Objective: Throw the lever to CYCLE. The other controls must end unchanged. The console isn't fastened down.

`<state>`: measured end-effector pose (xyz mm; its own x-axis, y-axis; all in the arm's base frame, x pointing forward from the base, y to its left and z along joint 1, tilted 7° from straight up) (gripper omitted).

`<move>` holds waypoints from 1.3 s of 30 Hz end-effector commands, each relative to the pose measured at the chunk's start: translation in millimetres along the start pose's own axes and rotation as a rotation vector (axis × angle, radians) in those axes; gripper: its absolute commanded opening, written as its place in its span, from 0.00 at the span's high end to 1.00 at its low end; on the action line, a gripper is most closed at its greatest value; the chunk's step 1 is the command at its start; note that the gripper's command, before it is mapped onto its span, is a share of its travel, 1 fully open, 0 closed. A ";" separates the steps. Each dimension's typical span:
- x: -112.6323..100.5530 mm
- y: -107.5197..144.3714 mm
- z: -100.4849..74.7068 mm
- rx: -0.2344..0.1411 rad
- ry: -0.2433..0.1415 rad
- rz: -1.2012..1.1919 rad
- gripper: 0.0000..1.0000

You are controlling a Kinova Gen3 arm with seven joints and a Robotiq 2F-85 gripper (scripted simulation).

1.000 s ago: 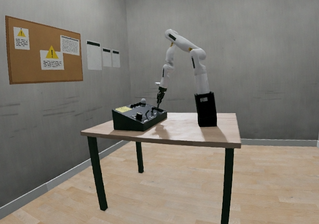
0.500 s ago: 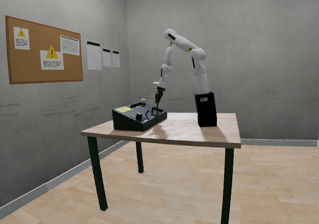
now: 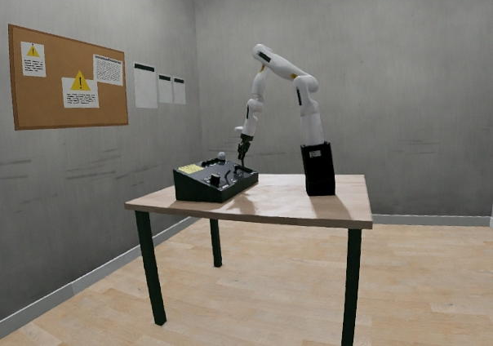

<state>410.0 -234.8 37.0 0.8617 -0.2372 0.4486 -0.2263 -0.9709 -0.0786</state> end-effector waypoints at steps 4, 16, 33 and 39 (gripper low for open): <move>3.1 0.0 0.9 -0.001 0.002 0.000 0.90; 4.7 -0.2 1.6 -0.001 0.002 0.000 0.90; 4.7 -0.2 1.6 -0.001 0.002 0.000 0.23; 4.7 -0.2 1.6 -0.001 0.002 0.000 0.23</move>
<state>414.5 -235.4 36.9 0.8617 -0.2373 0.4484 -0.2263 -0.9709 -0.0788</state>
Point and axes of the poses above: the point where the finger pads meet when closed, its own z axis out along the fingers, its own y axis across the jaws, x = y × z, the point moved 7 cm from there along -z, back along the fingers, and after that the axes turned 6 degrees about z, right-handed, at the moved point
